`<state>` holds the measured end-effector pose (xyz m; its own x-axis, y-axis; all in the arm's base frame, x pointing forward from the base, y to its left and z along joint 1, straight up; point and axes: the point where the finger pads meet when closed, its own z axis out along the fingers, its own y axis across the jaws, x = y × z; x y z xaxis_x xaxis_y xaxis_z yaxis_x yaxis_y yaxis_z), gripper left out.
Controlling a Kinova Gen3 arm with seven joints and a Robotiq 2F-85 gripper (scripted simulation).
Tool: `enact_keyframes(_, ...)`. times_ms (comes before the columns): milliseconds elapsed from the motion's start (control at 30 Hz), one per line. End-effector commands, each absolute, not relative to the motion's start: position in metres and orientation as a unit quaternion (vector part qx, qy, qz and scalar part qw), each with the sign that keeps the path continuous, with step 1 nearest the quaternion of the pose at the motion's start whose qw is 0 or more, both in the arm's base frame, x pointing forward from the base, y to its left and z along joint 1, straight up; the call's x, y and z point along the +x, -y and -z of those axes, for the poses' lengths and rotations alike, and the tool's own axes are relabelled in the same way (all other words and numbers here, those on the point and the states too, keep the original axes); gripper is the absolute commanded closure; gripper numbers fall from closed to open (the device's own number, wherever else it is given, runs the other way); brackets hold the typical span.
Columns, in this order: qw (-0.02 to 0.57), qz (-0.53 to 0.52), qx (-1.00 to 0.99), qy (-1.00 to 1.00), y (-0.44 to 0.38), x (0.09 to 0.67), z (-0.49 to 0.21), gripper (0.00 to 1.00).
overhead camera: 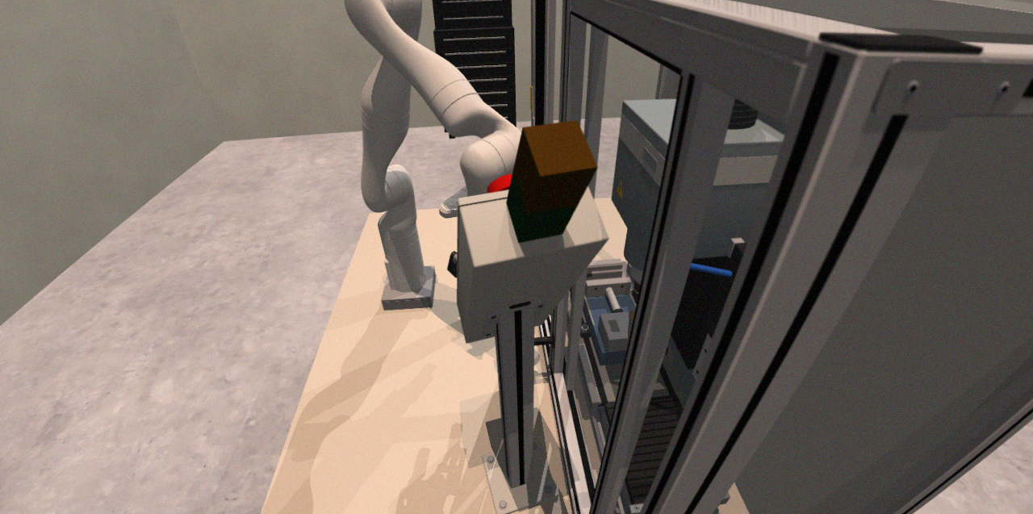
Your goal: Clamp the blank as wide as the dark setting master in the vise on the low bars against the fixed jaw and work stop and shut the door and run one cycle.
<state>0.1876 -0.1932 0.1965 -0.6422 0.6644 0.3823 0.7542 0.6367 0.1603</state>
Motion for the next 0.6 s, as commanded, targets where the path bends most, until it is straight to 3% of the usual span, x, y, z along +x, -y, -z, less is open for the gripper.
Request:
enact_keyframes(0,0.145,0.154,-0.397,0.893,0.1934,0.1878,-0.1968,0.0)
enact_keyframes(533,0.145,0.154,-0.397,0.893,0.1934,0.1878,-0.1968,0.0)
enact_keyframes(567,0.145,0.154,-0.397,0.893,0.1934,0.1878,-0.1968,0.9)
